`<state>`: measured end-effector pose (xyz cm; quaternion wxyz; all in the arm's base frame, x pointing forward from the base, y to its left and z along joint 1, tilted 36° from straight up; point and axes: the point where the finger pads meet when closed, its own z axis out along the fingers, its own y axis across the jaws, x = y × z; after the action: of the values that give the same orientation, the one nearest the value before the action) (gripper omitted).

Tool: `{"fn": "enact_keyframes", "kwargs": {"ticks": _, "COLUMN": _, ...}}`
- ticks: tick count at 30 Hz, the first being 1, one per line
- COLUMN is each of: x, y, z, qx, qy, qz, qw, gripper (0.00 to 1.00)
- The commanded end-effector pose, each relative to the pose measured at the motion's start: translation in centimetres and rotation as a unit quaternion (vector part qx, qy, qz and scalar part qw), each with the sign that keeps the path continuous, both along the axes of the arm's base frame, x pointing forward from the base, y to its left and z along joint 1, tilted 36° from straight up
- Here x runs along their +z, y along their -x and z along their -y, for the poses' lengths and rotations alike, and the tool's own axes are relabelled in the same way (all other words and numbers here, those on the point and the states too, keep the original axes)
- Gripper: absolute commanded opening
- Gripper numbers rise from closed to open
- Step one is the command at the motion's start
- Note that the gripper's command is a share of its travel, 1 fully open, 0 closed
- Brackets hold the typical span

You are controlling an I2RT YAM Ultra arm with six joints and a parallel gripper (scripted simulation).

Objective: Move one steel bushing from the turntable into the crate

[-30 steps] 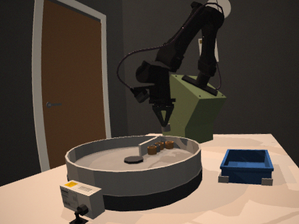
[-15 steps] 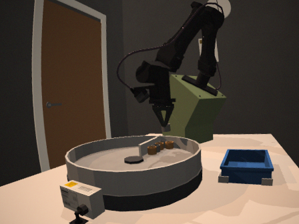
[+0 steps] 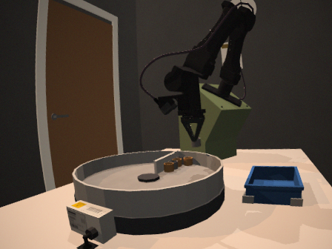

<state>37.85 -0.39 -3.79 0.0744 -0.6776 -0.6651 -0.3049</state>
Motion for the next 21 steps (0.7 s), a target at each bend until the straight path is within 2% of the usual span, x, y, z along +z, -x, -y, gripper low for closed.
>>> {"fn": "enact_keyframes", "kwargs": {"ticks": 1, "x": 2.6, "y": -1.3, "z": -1.3, "qx": 0.0, "qy": 0.016, "qz": 0.024, "qw": 1.0, "gripper": 0.0}}
{"fn": "enact_keyframes", "kwargs": {"ticks": 2, "x": 3.5, "y": -2.0, "z": -2.0, "qx": 0.004, "qy": 0.019, "qz": 0.033, "qw": 0.999, "gripper": 0.0}}
{"fn": "enact_keyframes", "kwargs": {"ticks": 4, "x": 3.5, "y": -2.0, "z": -2.0, "qx": 0.004, "qy": 0.019, "qz": 0.033, "qw": 0.999, "gripper": 0.0}}
{"fn": "enact_keyframes", "kwargs": {"ticks": 10, "x": 7.2, "y": -2.6, "z": -7.5, "qx": 0.038, "qy": 0.03, "qz": 0.05, "qw": 0.998, "gripper": 0.0}}
{"fn": "enact_keyframes", "kwargs": {"ticks": 12, "x": 7.9, "y": -2.7, "z": -8.5, "qx": 0.044, "qy": 0.032, "qz": 0.054, "qw": 0.997, "gripper": 0.0}}
{"fn": "enact_keyframes", "kwargs": {"ticks": 19, "x": 12.6, "y": -3.6, "z": -15.3, "qx": 0.086, "qy": 0.047, "qz": 0.081, "qw": 0.992, "gripper": 0.0}}
{"fn": "enact_keyframes", "kwargs": {"ticks": 21, "x": 12.6, "y": -3.6, "z": -15.3, "qx": 0.086, "qy": 0.047, "qz": 0.081, "qw": 0.992, "gripper": 0.0}}
